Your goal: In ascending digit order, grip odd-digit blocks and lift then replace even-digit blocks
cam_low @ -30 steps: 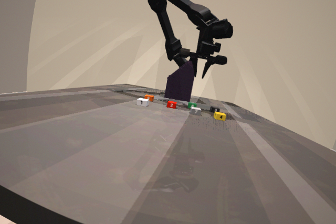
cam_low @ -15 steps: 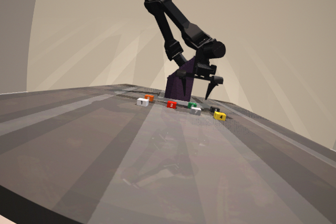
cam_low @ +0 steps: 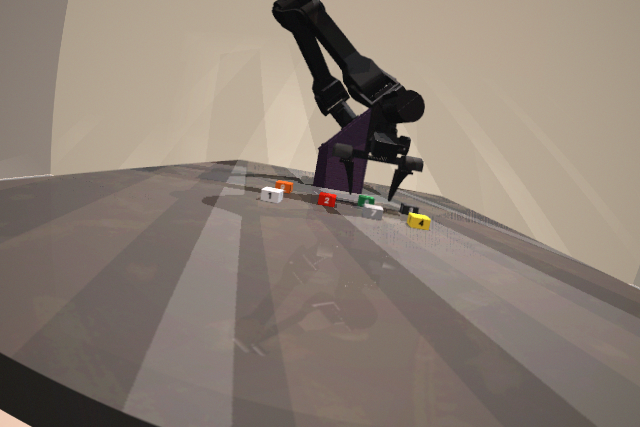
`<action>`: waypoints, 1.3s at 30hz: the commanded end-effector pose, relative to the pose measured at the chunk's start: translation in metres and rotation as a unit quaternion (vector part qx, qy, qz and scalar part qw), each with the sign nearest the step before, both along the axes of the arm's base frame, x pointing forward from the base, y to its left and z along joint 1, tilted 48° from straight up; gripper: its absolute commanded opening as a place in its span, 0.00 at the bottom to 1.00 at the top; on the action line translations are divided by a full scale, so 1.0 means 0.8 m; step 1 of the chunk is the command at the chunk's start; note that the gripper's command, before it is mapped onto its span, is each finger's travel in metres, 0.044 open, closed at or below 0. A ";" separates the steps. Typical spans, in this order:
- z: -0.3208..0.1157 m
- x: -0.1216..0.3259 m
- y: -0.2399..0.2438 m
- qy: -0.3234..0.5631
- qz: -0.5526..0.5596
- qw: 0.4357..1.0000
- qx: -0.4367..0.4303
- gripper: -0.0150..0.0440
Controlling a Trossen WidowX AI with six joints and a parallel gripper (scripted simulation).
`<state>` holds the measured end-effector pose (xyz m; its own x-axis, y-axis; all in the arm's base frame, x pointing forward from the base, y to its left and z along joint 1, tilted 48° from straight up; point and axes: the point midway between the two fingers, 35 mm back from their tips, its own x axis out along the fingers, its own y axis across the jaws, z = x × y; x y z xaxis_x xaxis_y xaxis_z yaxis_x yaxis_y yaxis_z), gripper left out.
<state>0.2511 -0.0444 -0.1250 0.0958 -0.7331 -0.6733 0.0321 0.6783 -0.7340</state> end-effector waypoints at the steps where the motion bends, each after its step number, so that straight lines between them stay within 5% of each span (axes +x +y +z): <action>1: -0.005 -0.003 -0.007 0.004 0.000 1.000 -0.003 0.93; 6: -0.009 -0.003 -0.013 0.004 0.000 1.000 -0.004 0.93; 17: -0.009 -0.003 -0.013 0.004 0.000 1.000 -0.004 0.46; 39: -0.004 -0.003 -0.007 0.004 0.000 1.000 -0.003 0.46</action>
